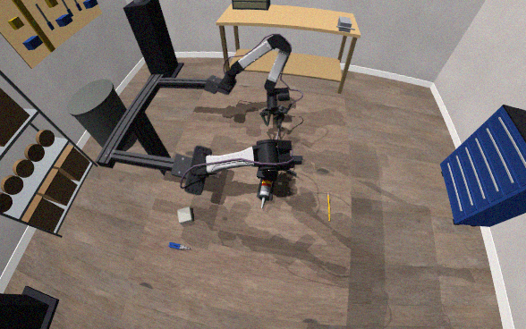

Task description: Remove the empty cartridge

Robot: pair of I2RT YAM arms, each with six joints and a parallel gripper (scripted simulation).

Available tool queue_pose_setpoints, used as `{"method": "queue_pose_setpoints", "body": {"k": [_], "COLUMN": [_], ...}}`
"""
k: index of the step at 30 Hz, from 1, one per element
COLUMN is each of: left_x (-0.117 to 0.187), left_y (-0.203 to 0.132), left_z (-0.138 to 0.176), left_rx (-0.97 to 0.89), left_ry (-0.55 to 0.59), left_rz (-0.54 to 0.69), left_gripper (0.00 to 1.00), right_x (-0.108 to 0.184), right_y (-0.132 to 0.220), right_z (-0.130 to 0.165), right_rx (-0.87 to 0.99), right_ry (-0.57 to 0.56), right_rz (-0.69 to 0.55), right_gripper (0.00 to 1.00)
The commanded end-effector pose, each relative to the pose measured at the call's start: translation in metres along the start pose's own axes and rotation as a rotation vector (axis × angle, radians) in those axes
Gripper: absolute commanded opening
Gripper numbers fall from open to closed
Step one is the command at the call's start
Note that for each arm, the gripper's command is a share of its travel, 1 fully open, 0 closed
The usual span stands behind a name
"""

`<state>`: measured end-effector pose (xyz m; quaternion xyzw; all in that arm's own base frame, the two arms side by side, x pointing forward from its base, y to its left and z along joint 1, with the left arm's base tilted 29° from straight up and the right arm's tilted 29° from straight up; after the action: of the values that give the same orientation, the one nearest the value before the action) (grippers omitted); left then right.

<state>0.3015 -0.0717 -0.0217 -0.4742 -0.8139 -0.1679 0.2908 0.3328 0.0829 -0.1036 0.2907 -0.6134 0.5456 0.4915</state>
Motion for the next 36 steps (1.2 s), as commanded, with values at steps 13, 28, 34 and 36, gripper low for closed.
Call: {"method": "queue_pose_setpoints", "body": {"k": [13, 28, 34, 36], "left_x": [0.001, 0.018, 0.027, 0.029], "left_y": [0.003, 0.007, 0.007, 0.008], "left_z": [0.000, -0.005, -0.004, -0.003], "left_rx": [0.072, 0.062, 0.064, 0.064], "left_ry": [-0.068, -0.080, -0.081, -0.082], "left_rz": [-0.006, -0.040, -0.049, -0.053], "left_gripper": [1.00, 1.00, 1.00, 1.00], "right_x": [0.012, 0.017, 0.019, 0.021], "right_y": [-0.009, 0.006, 0.017, 0.017], "right_z": [-0.009, -0.046, -0.065, -0.071], "right_rx": [-0.008, -0.008, -0.010, -0.006], "right_ry": [-0.036, -0.036, -0.024, -0.031], "right_rz": [0.026, 0.007, -0.010, -0.006], "right_gripper": [0.40, 0.40, 0.40, 0.40]}}
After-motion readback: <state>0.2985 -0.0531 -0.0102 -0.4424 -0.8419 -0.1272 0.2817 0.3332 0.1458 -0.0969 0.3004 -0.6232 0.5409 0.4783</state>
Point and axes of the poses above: on each arm, the point where the finger pads meet when closed, its own x axis back along the fingers, its own y axis across the jaws, z = x × y, the point moved 8 cm from there along x, back along the fingers, and after that the axes turned 14 degrees about -x, right-handed, at the moved point
